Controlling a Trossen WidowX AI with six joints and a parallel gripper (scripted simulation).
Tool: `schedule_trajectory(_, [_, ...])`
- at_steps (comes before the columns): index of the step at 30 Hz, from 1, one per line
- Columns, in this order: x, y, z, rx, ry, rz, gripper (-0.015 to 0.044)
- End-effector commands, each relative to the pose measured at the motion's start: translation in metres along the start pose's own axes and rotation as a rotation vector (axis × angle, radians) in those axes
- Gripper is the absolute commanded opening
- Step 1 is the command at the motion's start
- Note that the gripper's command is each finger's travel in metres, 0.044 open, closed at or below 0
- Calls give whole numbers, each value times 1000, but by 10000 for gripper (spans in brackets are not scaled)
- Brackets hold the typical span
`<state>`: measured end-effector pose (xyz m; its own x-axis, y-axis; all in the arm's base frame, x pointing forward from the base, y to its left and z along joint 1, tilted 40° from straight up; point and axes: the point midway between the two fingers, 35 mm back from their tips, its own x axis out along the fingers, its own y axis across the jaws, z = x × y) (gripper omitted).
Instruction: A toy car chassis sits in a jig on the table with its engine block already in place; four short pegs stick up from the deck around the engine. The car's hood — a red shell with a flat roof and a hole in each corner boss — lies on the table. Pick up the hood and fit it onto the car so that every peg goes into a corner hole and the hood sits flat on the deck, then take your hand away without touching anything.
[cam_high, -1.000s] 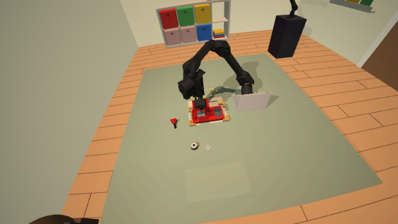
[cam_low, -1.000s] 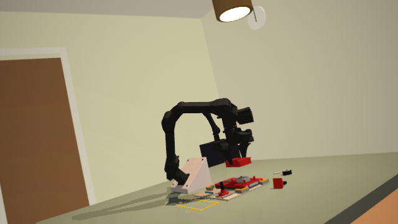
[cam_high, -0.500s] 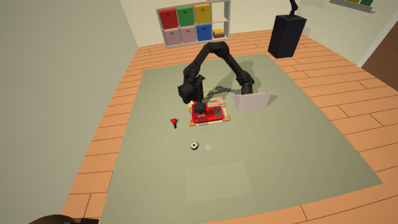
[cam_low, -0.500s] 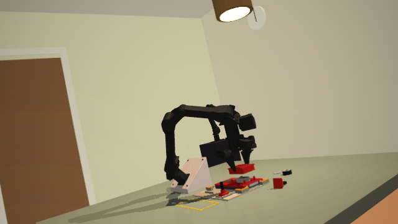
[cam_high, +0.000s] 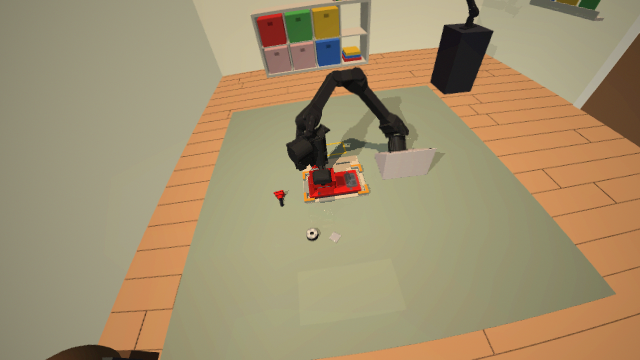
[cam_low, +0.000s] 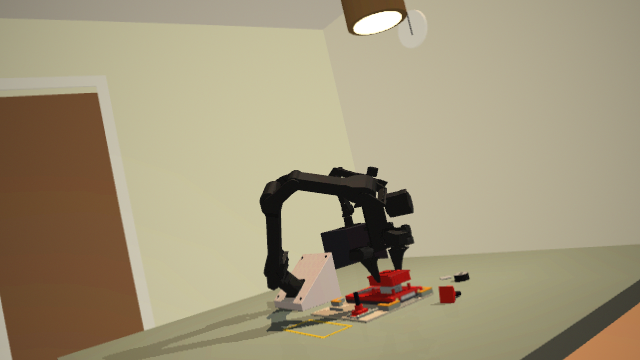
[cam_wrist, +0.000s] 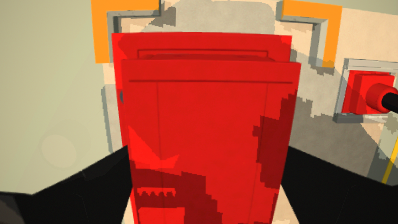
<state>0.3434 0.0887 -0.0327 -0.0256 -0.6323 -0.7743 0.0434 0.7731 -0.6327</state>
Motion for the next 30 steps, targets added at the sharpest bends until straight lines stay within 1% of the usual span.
schedule_trajectory(1, [2, 0, -1, -7, 0, -4, 0])
schedule_trajectory(30, [6, 0, -1, -7, 0, -4, 0])
